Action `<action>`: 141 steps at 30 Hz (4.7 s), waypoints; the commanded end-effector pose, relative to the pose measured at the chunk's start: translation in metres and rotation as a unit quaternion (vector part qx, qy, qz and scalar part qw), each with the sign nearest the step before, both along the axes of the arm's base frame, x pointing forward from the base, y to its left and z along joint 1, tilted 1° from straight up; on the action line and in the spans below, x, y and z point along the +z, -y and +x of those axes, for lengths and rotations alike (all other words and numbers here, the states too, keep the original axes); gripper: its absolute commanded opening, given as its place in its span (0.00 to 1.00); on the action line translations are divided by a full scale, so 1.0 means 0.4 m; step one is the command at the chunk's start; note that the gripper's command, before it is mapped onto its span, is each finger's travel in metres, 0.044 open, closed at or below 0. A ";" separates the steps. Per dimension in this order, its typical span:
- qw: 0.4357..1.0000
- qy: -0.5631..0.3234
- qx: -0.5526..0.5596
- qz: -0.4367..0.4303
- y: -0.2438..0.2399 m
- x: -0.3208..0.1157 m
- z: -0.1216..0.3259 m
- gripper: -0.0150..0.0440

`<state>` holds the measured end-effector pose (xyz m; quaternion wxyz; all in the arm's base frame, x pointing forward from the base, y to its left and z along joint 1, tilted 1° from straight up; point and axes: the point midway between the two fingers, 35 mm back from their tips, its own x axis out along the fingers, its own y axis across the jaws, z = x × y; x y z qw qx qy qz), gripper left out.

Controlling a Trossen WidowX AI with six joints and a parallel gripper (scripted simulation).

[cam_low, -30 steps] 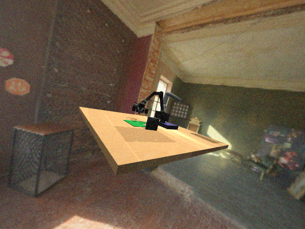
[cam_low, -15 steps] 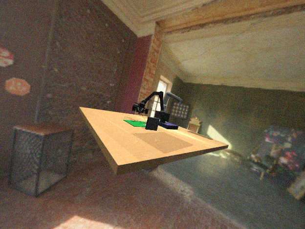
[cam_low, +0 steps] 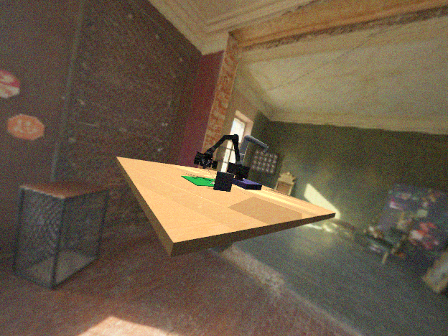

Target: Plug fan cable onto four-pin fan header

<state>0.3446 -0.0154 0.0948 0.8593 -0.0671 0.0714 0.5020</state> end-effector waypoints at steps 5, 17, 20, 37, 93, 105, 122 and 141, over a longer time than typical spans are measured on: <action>1.000 0.000 0.000 0.001 0.006 -0.019 0.000 0.25; 1.000 0.000 0.000 0.001 0.010 -0.043 0.000 0.25; 1.000 0.000 0.000 0.001 0.011 -0.049 0.001 0.25; 1.000 0.000 0.000 0.001 0.011 -0.077 0.001 0.25; 1.000 0.000 0.000 0.001 0.012 -0.161 0.004 0.25; 1.000 0.000 0.000 0.001 0.013 -0.180 0.005 0.25; 1.000 0.000 0.000 0.001 0.013 -0.207 0.006 0.25; 1.000 0.001 0.000 -0.001 0.016 -0.214 0.010 0.25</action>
